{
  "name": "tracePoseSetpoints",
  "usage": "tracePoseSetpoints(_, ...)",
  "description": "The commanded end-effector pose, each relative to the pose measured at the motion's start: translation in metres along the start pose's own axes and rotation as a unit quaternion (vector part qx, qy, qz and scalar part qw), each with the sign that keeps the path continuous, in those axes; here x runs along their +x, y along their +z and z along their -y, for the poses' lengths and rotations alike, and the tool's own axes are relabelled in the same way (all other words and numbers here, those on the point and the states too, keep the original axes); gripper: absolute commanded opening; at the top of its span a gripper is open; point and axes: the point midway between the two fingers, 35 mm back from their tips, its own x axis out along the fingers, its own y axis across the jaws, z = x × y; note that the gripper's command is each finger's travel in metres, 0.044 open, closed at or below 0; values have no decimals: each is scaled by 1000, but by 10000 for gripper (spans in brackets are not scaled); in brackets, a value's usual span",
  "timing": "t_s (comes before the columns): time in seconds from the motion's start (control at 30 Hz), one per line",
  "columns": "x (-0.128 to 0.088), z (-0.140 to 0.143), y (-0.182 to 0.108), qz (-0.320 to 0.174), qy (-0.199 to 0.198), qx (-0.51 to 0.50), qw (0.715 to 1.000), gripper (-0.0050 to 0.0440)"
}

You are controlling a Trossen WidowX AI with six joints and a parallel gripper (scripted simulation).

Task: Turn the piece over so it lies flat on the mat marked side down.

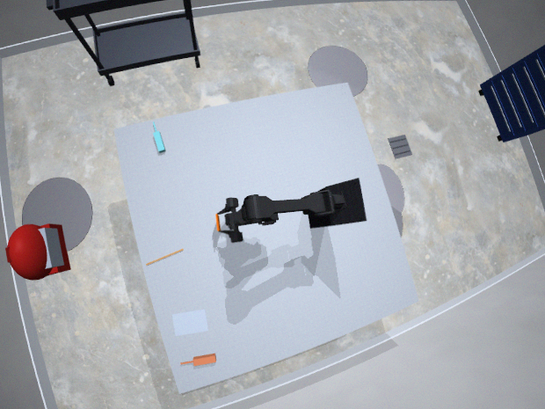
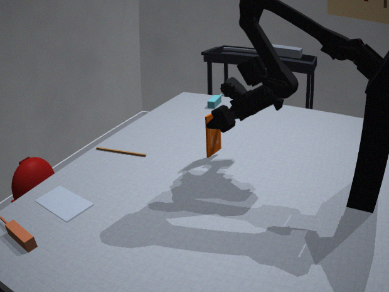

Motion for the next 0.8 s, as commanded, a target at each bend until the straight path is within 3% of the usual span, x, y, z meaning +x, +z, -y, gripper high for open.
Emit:
tracePoseSetpoints(0.0, 22, 0, -3, 154, 5, -8, 988, 0)
tracePoseSetpoints(0.1, 22, 0, -3, 154, 5, -8, 988, 0)
tracePoseSetpoints(0.13, 2, 0, -1, 17, 1, -1, 1000, 0)
tracePoseSetpoints(0.4, 22, 0, -3, 154, 5, -8, 988, 0)
tracePoseSetpoints(0.67, 22, 0, -3, 154, 5, -8, 988, 0)
tracePoseSetpoints(0.7, 4, 0, -11, 7, 1, -1, 1000, 0)
tracePoseSetpoints(0.77, 9, 0, -9, 44, 2, -3, 999, 0)
